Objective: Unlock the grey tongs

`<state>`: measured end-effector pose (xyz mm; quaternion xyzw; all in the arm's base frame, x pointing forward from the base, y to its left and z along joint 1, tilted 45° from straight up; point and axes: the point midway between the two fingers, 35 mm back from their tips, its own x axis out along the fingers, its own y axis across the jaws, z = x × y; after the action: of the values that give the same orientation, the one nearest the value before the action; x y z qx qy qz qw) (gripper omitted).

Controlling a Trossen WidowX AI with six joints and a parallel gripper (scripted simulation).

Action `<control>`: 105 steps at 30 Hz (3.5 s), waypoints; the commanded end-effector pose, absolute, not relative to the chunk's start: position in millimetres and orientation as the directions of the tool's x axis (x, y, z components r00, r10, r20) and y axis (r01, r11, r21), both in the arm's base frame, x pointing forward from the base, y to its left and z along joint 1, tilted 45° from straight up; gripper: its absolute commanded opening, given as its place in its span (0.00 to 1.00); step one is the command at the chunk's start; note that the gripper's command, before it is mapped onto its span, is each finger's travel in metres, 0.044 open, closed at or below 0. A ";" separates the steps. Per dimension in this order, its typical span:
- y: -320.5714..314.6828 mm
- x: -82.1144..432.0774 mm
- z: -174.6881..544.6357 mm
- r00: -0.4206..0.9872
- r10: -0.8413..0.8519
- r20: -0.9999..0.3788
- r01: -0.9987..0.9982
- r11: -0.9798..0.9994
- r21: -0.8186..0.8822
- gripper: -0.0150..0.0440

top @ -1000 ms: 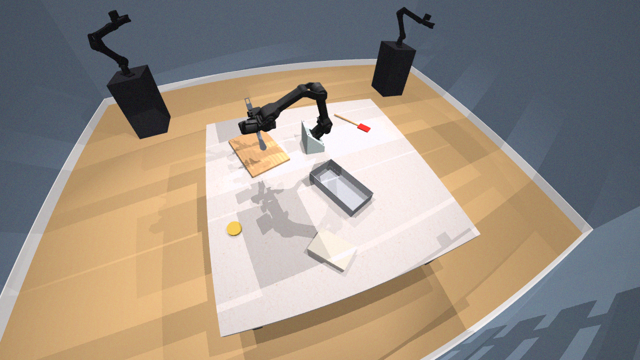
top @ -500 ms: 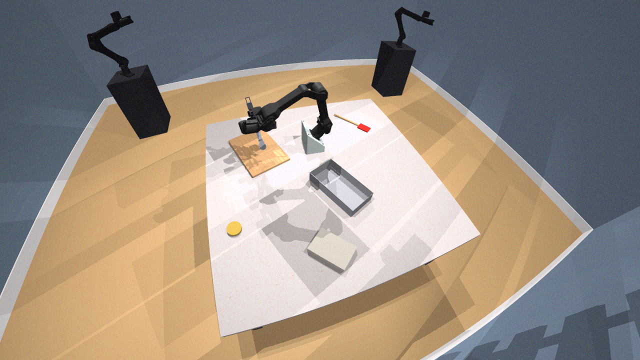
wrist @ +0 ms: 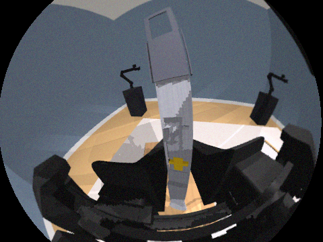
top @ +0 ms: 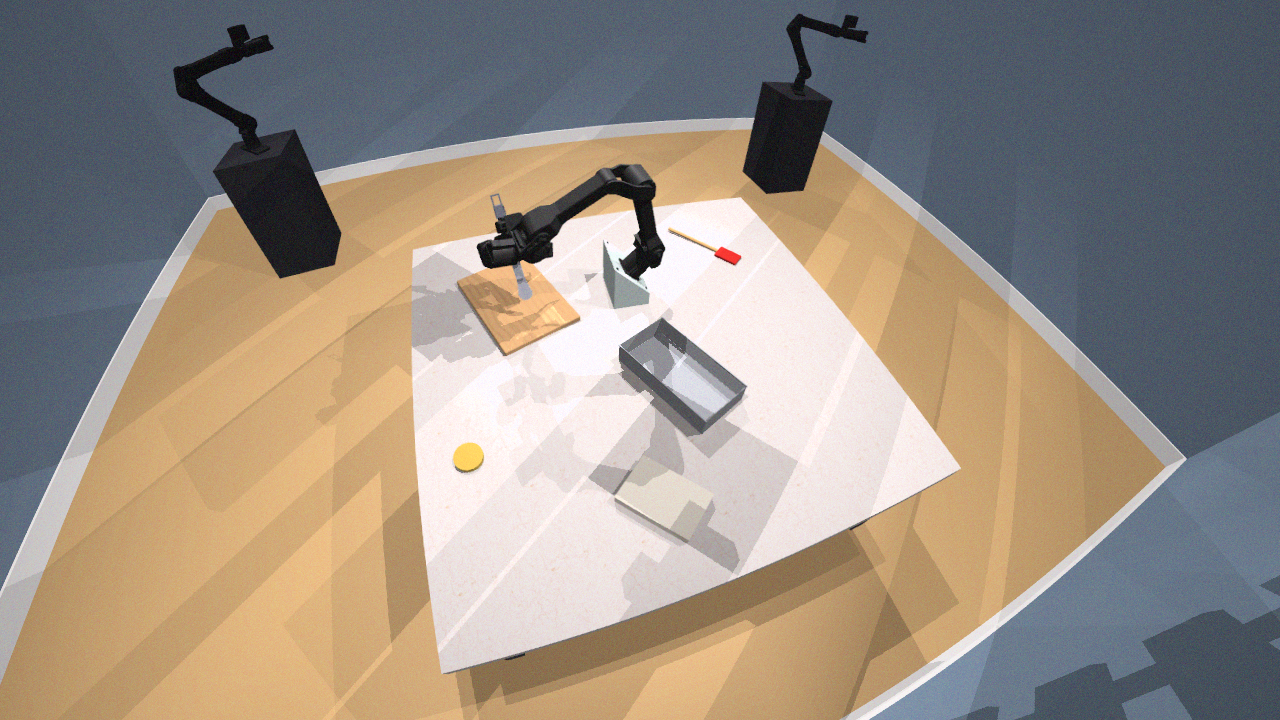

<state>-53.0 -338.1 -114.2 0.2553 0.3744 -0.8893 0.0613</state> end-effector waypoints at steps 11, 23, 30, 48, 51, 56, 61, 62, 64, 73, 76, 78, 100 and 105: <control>-335.8 -61.1 -122.8 -0.809 0.180 -0.560 0.293 -0.703 -0.649 0.00; -321.1 -76.5 -147.1 -0.552 0.460 -0.696 0.295 -0.673 -0.679 0.00; -314.2 -80.8 -155.0 -0.354 0.576 -0.737 0.301 -0.676 -0.673 0.00; -309.2 -84.2 -158.1 0.071 0.670 -0.739 0.288 -0.723 -0.628 0.00; -309.2 -84.2 -158.1 0.071 0.670 -0.739 0.288 -0.723 -0.628 0.00; -307.7 -84.1 -160.4 0.071 0.670 -0.739 0.288 -0.723 -0.628 0.00; -303.4 -83.9 -166.9 0.071 0.670 -0.739 0.288 -0.723 -0.628 0.00; -302.5 -83.9 -168.3 0.071 0.670 -0.739 0.288 -0.723 -0.628 0.00; -300.6 -83.8 -171.0 0.071 0.670 -0.739 0.288 -0.723 -0.628 0.00; -291.8 -83.2 -183.1 0.071 0.670 -0.739 0.287 -0.723 -0.628 0.00; -288.7 -83.0 -187.0 0.071 0.670 -0.739 0.287 -0.723 -0.628 0.00; -286.7 -82.8 -189.6 0.071 0.670 -0.739 0.287 -0.723 -0.628 0.00; -262.4 -80.4 -216.4 0.071 0.670 -0.739 0.287 -0.723 -0.628 0.00; -256.5 -79.6 -222.0 0.071 0.670 -0.739 0.287 -0.723 -0.628 0.00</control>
<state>-79.5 -259.6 -218.7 0.7142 0.3339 -0.5932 -0.1630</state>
